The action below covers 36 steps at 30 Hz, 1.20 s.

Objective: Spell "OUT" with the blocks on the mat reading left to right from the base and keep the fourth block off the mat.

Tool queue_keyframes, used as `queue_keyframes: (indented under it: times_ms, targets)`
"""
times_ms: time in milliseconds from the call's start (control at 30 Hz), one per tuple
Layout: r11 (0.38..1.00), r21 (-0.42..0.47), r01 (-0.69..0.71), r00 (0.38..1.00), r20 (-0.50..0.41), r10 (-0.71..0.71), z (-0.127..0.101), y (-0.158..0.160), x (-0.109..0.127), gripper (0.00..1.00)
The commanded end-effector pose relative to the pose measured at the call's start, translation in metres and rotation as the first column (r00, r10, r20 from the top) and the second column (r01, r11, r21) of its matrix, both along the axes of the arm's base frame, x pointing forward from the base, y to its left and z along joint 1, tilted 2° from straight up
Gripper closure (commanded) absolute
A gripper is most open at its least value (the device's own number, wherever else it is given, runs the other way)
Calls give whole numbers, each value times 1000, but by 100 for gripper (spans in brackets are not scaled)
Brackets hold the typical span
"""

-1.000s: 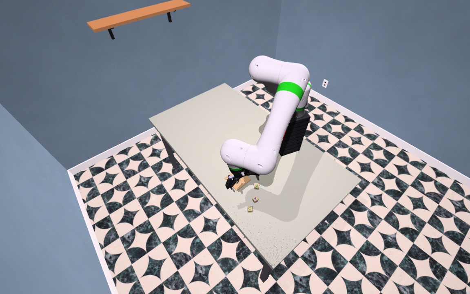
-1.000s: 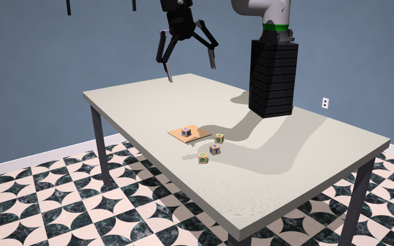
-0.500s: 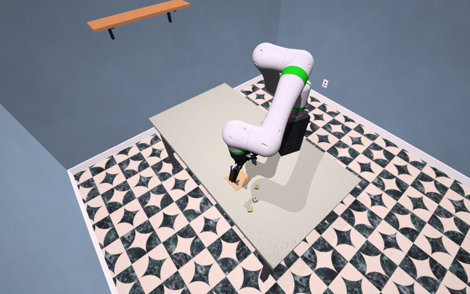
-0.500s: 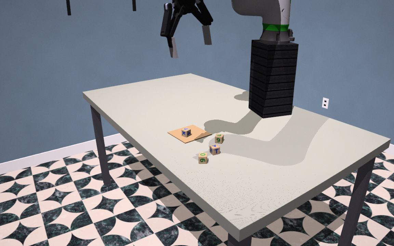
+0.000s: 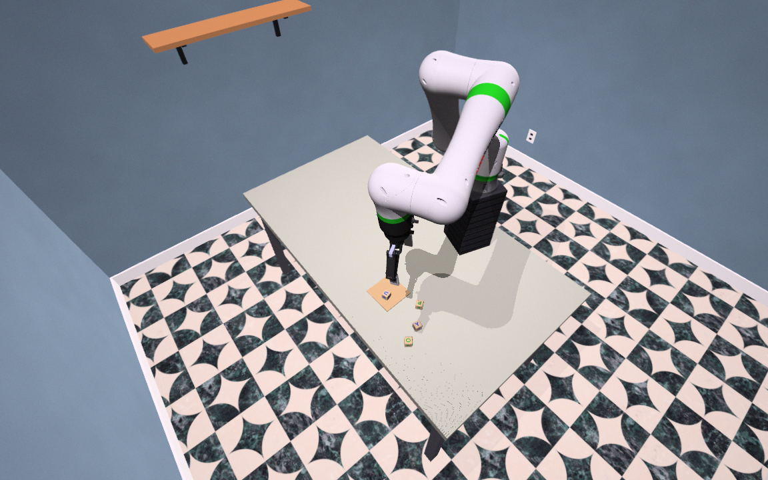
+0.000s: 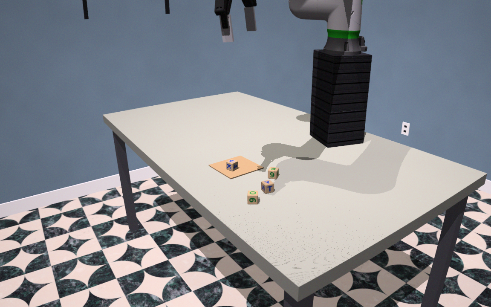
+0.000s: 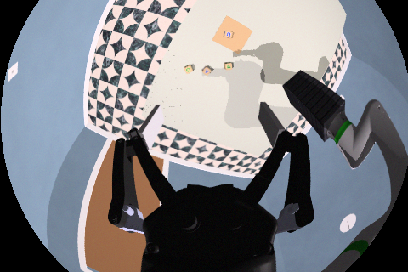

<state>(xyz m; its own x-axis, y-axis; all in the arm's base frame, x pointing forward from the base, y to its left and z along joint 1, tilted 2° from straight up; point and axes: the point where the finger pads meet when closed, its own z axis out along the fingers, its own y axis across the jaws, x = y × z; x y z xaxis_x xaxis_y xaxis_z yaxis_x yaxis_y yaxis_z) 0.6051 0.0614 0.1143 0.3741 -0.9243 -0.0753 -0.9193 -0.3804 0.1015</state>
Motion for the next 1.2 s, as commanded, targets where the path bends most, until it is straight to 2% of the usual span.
queue_keyframes:
  times_ms: [0,33,67,267,533,600,633,833,1100,1167]
  targets:
    - [994,13,-108,994,17,108,17,-5,-7,0]
    - [994,13,-108,994,17,108,17,-5,-7,0]
    - [981,18,-191,981,29,191,30,-9,-13,0]
    - [939,22,-342,939,52,341,53,-17,-26,0]
    - [837,18,-547,835,81,544,85,-29,-45,0]
    - [837,18,-547,835,81,544,85,-29,-45,0]
    - [789,14,-614,786,91,611,96,-33,-53,0]
    - [682,4,-731,679,106,727,116,-42,-68,0]
    - [499,-17,-866,494,119,861,143,-54,-91,0]
    - [499,-17,-866,494,119,861,143,-54,-91,0]
